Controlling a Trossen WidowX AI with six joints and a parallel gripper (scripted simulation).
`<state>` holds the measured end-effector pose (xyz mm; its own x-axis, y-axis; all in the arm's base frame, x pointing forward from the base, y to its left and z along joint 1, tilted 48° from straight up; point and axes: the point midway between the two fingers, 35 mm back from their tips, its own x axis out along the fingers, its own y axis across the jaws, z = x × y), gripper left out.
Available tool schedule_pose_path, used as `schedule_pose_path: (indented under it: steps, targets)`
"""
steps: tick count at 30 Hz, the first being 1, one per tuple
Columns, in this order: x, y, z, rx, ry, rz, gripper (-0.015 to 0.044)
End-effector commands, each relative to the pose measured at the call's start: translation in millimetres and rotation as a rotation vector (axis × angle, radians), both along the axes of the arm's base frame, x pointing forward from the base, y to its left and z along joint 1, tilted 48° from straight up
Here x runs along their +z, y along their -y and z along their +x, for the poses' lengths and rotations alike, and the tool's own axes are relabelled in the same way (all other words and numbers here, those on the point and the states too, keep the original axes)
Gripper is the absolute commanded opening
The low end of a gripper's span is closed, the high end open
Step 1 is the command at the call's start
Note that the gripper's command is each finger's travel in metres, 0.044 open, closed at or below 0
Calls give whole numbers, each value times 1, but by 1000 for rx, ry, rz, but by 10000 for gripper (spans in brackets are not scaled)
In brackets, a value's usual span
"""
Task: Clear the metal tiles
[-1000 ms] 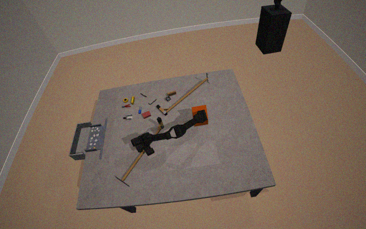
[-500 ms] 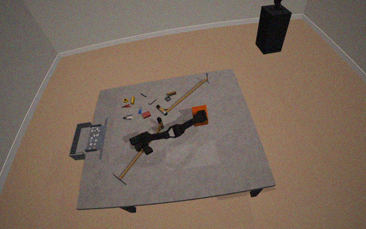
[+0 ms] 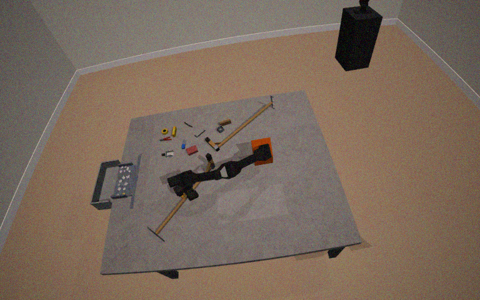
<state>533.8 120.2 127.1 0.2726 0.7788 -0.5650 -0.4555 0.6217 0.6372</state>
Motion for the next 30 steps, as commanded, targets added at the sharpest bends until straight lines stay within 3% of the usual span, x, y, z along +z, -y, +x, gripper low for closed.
schedule_pose_path:
  steps: [1, 21, 30]
  targets:
    - [7, 8, 0, 4, 1, 2, 0]
    - [49, 54, -10, 3, 1, 3, 0]
    - [80, 66, -36, 3, -1, 3, 0]
